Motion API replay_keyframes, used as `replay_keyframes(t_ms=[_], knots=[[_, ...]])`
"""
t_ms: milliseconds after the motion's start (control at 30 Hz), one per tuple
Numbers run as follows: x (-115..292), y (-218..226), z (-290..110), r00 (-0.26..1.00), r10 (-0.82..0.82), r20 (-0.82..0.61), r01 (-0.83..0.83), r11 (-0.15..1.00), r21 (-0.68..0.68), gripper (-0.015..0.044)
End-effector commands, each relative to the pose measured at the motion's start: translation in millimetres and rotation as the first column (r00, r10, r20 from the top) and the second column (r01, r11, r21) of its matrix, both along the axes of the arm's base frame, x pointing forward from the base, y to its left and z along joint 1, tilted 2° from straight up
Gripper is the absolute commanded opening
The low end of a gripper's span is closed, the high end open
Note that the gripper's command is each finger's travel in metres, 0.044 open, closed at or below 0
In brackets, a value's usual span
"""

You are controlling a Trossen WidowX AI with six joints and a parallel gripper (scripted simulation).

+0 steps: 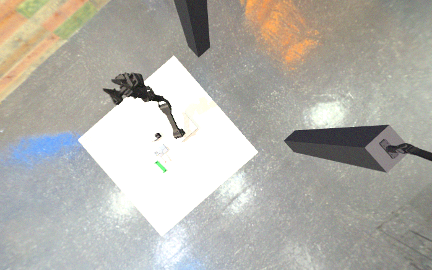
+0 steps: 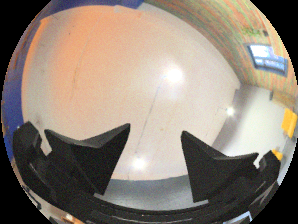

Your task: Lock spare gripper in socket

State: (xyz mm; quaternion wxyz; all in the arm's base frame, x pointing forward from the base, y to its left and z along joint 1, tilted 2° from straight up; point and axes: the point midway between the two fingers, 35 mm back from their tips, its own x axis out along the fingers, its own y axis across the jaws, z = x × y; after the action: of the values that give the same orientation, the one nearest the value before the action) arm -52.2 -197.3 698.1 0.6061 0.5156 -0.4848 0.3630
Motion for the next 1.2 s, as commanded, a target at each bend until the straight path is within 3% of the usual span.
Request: replay_keyframes(t_ms=[0, 233, 500, 833, 1167], knots=[[15, 46, 7, 0.996, -0.083, -0.039, 0.077, 0.988, -0.131, 0.03], [48, 121, 9, 0.966, -0.246, -0.079, 0.201, 0.908, -0.367, 0.03], [94, 199, -4, 0.907, -0.415, -0.069, 0.289, 0.734, -0.614, 0.03], [158, 280, -44, 0.821, -0.571, 0.011, 0.307, 0.426, -0.851, 0.03], [223, 337, -104, 0.753, -0.644, 0.133, 0.23, 0.069, -0.971, 0.03]])
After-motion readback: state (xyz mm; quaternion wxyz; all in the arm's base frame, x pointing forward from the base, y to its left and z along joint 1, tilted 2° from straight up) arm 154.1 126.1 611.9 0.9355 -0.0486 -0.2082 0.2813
